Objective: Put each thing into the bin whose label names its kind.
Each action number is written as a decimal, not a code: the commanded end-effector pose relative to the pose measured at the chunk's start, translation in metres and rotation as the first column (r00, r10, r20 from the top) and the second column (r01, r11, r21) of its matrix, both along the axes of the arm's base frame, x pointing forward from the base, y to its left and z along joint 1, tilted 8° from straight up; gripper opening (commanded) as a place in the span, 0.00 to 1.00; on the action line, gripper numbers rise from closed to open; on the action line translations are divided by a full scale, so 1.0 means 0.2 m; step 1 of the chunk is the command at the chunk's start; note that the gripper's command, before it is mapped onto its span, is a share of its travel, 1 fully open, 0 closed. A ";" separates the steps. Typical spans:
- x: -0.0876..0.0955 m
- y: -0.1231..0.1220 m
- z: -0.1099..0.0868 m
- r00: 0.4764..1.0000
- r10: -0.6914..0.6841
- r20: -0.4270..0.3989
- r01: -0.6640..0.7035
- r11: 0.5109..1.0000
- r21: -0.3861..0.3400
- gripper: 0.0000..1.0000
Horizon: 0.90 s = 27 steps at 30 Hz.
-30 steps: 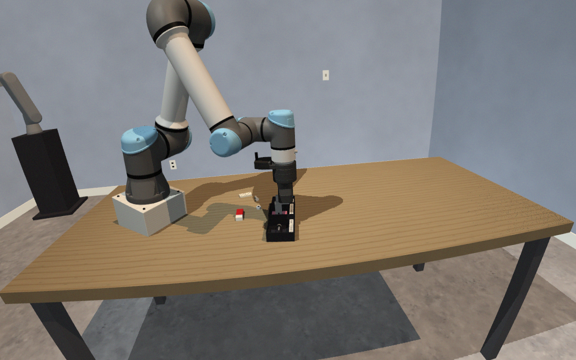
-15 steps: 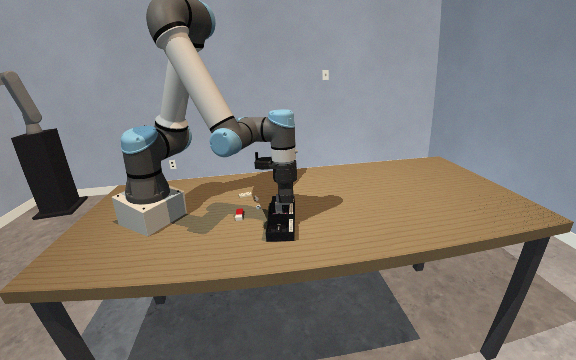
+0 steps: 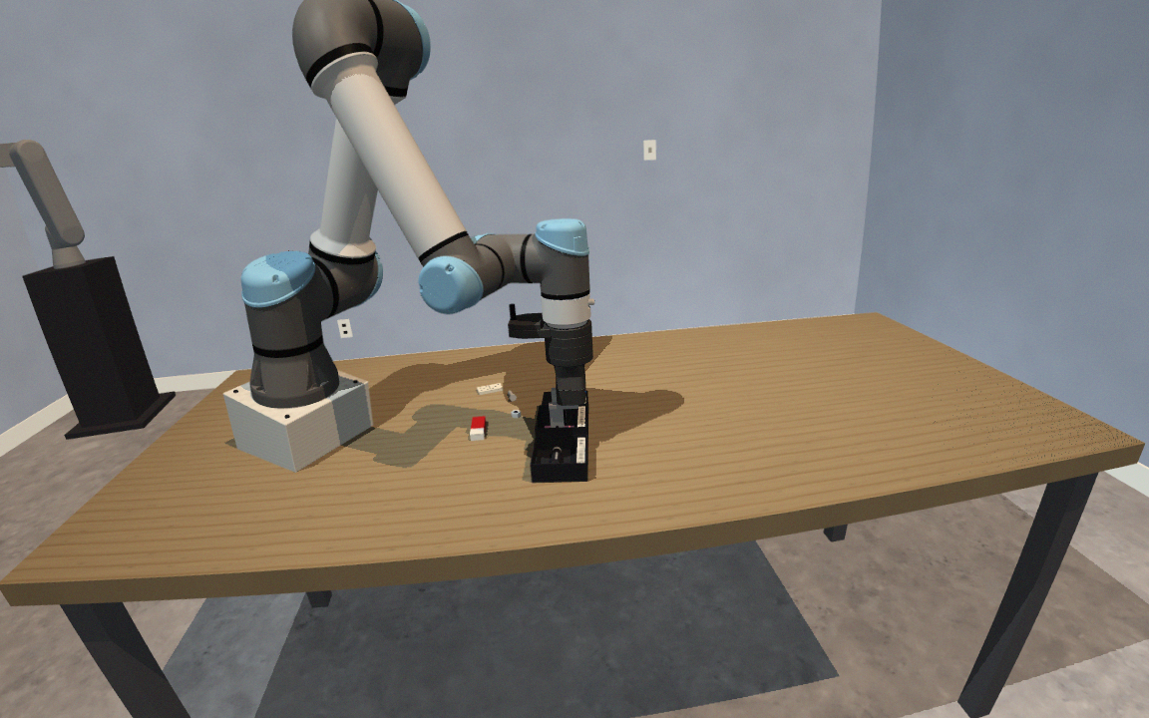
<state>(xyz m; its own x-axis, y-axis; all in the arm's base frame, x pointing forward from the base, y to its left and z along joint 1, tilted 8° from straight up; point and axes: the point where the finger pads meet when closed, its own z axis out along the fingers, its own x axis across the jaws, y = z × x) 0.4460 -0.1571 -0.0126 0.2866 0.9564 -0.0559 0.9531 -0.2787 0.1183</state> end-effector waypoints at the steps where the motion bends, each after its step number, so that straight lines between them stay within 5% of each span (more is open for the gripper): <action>1: 0.00 -0.01 0.03 1.000 0.000 0.004 0.000 1.000 -0.003 0.87; 27: -0.01 0.01 0.21 1.000 0.000 0.005 0.000 1.000 -0.004 0.87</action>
